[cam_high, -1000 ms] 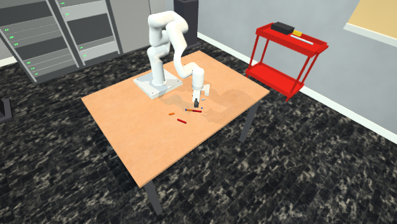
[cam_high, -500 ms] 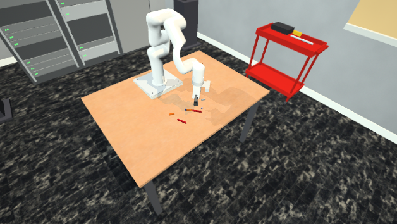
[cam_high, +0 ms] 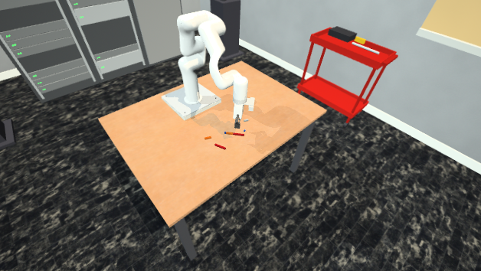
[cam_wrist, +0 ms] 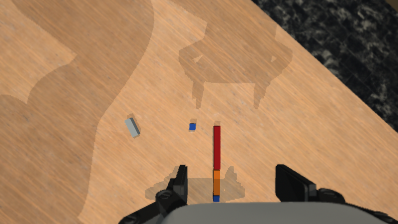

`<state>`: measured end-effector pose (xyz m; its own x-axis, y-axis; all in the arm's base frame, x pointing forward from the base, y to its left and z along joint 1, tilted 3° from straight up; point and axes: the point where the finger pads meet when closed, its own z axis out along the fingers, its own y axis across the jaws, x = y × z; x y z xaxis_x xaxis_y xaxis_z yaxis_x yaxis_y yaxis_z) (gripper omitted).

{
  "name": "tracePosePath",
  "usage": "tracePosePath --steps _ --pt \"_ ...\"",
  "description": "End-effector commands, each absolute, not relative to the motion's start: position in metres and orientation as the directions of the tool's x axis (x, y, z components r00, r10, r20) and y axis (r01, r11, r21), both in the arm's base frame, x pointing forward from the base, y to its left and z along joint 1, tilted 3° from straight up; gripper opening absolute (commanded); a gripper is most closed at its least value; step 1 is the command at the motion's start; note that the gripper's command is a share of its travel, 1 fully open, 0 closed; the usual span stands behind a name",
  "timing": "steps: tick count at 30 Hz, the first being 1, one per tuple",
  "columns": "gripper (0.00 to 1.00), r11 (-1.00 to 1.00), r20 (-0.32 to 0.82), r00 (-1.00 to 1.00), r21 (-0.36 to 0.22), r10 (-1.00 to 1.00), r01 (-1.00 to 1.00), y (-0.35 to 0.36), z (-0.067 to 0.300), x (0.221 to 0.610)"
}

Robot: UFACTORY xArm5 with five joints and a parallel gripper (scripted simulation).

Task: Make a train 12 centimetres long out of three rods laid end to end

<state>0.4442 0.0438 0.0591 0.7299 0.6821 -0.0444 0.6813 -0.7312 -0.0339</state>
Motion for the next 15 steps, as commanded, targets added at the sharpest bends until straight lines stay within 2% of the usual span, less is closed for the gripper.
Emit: tracePosePath --steps 1,8,15 --pt "1.00 -0.731 -0.041 0.730 -0.031 0.682 0.681 0.044 0.060 0.446" --pt "1.00 -0.731 -0.041 0.730 -0.032 0.682 0.681 0.043 0.068 0.446" --pt "1.00 -0.731 -0.041 0.730 -0.032 0.682 0.681 0.043 0.098 0.448"
